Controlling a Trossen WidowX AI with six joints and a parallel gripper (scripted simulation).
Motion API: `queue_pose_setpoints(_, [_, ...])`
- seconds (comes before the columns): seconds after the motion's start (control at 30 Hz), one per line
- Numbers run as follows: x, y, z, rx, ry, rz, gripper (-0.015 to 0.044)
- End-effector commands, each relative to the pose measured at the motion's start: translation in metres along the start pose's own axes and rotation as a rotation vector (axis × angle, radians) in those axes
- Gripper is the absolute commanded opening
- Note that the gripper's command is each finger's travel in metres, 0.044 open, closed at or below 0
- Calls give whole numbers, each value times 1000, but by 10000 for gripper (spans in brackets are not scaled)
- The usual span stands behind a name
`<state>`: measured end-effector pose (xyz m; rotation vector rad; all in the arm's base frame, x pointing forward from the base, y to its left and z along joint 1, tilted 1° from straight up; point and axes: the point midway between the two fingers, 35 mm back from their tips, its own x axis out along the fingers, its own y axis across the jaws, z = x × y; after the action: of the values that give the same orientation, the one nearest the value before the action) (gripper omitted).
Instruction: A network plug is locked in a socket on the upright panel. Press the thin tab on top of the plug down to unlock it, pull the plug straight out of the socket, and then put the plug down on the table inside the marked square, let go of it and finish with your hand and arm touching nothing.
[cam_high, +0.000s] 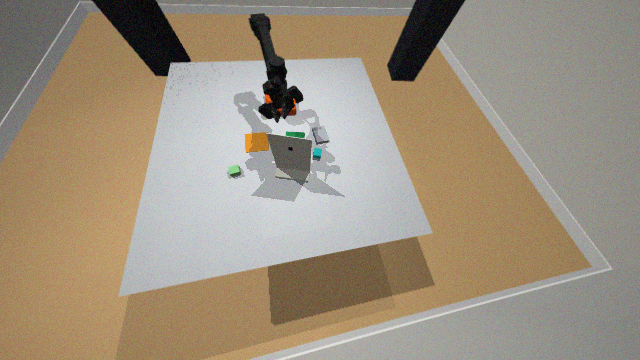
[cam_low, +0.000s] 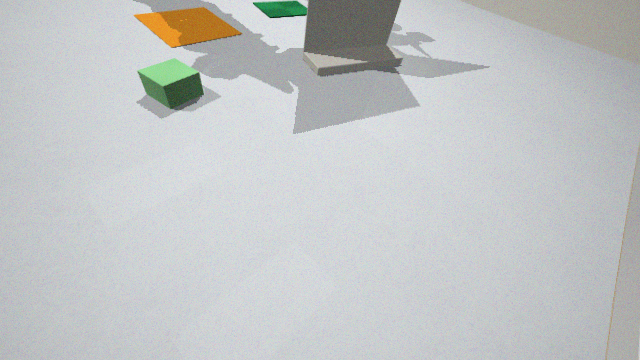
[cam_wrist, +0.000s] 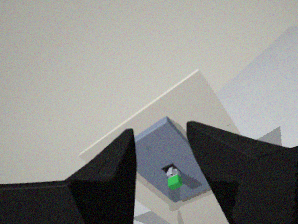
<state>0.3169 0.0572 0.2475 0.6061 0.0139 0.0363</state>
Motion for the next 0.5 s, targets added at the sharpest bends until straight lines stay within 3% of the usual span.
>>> queue_pose_setpoints(0.0, [-4, -1, -18, 125, 6, -2, 156])
queue_pose_setpoints(0.47, [-32, 2, -73, 608, 26, 19, 156])
